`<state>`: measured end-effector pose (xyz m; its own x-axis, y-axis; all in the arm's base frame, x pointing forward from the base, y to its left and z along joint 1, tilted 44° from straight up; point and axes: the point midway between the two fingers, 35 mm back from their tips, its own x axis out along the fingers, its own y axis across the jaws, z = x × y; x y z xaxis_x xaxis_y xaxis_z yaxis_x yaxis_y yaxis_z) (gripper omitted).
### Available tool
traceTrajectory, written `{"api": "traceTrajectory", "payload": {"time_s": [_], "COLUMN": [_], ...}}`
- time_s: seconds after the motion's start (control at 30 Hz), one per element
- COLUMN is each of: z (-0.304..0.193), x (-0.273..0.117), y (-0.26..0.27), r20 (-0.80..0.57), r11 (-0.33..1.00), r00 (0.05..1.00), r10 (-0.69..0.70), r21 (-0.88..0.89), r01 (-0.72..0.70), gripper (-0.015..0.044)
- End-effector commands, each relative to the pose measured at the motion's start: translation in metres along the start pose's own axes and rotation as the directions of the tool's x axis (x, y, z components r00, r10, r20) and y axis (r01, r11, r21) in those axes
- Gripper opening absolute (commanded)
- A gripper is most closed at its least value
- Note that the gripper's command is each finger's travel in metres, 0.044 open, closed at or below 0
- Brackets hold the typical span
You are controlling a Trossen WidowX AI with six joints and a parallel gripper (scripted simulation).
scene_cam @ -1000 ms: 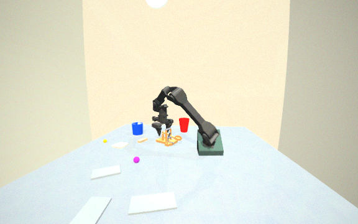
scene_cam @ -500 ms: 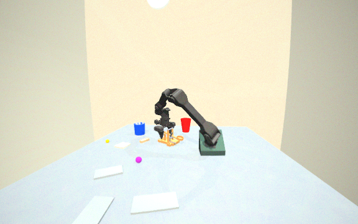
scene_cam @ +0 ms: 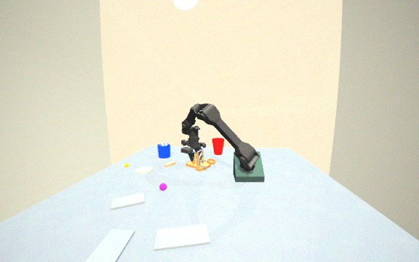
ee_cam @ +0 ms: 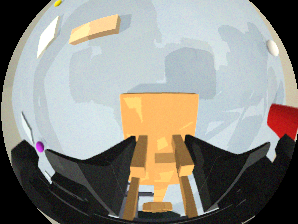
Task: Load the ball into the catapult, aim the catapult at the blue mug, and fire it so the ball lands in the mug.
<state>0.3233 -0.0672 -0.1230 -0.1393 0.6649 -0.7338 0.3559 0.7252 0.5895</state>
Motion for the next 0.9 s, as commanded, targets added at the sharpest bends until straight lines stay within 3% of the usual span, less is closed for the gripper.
{"api": "traceTrajectory", "payload": {"time_s": [0.0, 0.17, 0.87], "z": [0.000, 0.000, 0.002], "x": [0.000, -0.047, -0.024], "y": [0.000, -0.001, 0.001], "r20": [0.000, 0.000, -0.001], "r11": [1.000, 1.000, 1.000], "r00": [1.000, 1.000, 1.000], "r10": [-0.002, -0.002, 0.002], "r21": [-0.001, 0.001, 0.001], "r01": [0.002, 0.002, -0.002], "gripper": [0.0111, 0.0000, 0.0000]}}
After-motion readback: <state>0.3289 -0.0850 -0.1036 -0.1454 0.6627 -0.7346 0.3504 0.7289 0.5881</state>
